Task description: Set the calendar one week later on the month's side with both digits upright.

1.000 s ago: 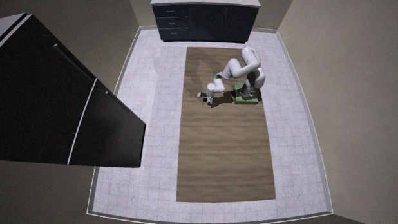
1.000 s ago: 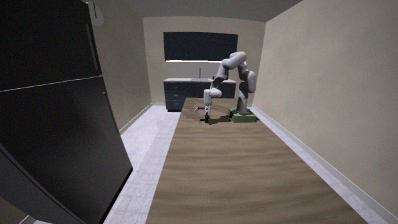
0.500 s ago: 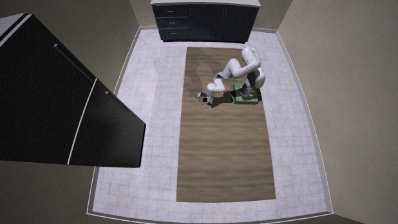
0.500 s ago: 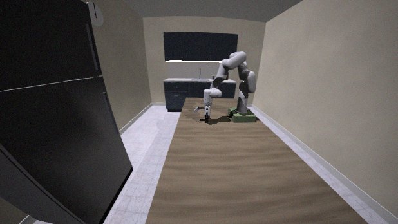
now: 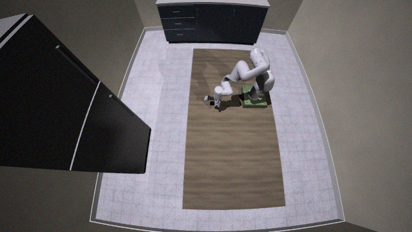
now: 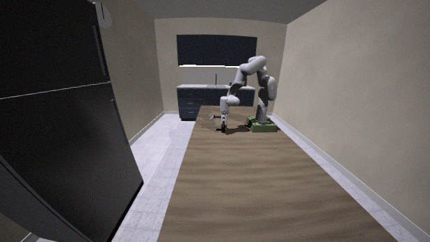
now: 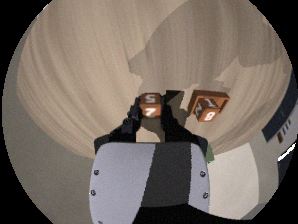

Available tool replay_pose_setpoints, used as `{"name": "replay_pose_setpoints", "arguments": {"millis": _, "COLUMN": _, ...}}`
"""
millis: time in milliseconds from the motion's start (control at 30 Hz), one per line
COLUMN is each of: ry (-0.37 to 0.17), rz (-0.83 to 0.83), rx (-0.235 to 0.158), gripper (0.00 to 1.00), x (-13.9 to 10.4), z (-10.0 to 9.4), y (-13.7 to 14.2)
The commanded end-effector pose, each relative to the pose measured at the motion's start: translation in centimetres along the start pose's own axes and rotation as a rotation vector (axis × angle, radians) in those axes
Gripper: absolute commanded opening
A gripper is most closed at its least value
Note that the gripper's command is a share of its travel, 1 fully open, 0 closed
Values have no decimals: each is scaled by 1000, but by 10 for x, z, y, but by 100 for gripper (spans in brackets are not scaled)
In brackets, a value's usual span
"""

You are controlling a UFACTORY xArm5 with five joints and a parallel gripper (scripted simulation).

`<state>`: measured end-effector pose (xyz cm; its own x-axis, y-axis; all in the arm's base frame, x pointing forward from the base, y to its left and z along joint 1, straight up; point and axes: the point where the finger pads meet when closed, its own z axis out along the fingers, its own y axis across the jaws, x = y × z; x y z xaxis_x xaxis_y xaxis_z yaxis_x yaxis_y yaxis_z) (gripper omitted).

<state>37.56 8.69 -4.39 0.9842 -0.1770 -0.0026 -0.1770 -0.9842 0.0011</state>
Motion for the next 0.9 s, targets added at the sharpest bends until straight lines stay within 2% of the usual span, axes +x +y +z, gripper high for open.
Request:
{"name": "replay_pose_setpoints", "arguments": {"millis": 0, "ry": 3, "rz": 0, "rx": 1, "gripper": 31, "x": 1, "z": -1, "y": -1}}
{"name": "replay_pose_setpoints", "arguments": {"millis": 33, "ry": 3, "rz": 0, "rx": 1, "gripper": 35, "x": 1, "z": -1, "y": -1}}
{"name": "replay_pose_setpoints", "arguments": {"millis": 100, "ry": 3, "rz": 0, "rx": 1, "gripper": 35, "x": 1, "z": -1, "y": -1}}
{"name": "replay_pose_setpoints", "arguments": {"millis": 133, "ry": 3, "rz": 0, "rx": 1, "gripper": 39, "x": 1, "z": -1, "y": -1}}
{"name": "replay_pose_setpoints", "arguments": {"millis": 267, "ry": 3, "rz": 0, "rx": 1, "gripper": 39, "x": 1, "z": -1, "y": -1}}
{"name": "replay_pose_setpoints", "arguments": {"millis": 300, "ry": 3, "rz": 0, "rx": 1, "gripper": 43, "x": 1, "z": -1, "y": -1}}
{"name": "replay_pose_setpoints", "arguments": {"millis": 367, "ry": 3, "rz": 0, "rx": 1, "gripper": 43, "x": 1, "z": -1, "y": -1}}
{"name": "replay_pose_setpoints", "arguments": {"millis": 400, "ry": 3, "rz": 0, "rx": 1, "gripper": 47, "x": 1, "z": -1, "y": -1}}
{"name": "replay_pose_setpoints", "arguments": {"millis": 867, "ry": 3, "rz": 0, "rx": 1, "gripper": 47, "x": 1, "z": -2, "y": -1}}
